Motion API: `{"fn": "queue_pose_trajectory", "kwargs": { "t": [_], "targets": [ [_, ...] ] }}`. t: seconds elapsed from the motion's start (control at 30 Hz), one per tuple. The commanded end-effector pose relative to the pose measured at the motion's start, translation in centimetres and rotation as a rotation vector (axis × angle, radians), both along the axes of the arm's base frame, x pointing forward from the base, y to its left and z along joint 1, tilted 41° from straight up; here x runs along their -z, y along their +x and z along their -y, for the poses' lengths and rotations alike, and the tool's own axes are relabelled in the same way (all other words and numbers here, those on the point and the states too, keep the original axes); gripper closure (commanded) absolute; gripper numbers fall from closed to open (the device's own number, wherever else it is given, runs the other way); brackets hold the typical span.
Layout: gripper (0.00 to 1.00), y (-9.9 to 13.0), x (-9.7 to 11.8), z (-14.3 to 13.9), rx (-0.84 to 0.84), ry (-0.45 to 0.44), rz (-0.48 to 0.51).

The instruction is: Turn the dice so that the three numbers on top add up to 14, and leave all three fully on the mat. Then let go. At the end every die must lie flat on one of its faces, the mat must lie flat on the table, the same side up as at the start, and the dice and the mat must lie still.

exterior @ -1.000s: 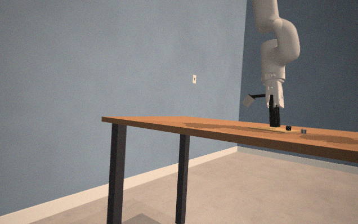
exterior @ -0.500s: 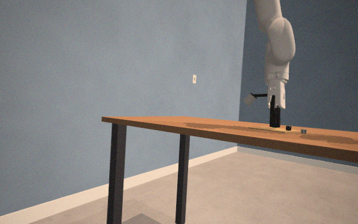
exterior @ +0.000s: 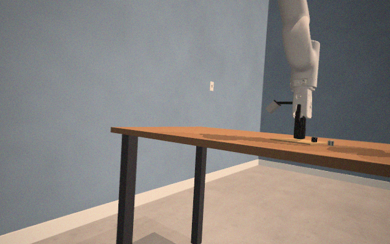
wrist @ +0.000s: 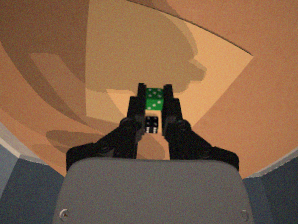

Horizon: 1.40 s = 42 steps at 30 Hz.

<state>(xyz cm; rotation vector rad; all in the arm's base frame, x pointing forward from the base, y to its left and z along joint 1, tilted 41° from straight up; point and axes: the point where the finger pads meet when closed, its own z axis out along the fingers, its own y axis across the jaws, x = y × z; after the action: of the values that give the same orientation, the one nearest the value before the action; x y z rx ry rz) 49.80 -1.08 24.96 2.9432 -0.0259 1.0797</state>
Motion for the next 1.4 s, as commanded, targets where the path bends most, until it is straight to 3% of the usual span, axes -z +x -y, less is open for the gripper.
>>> {"fn": "queue_pose_trajectory", "kwargs": {
  "t": [0.0, 1.37],
  "targets": [
    [0.89, 0.03, -0.05, -0.03, 0.011, -0.016, 0.003],
    [0.89, 0.29, 0.25, -0.02, 0.011, -0.016, 0.003]
  ]
}}
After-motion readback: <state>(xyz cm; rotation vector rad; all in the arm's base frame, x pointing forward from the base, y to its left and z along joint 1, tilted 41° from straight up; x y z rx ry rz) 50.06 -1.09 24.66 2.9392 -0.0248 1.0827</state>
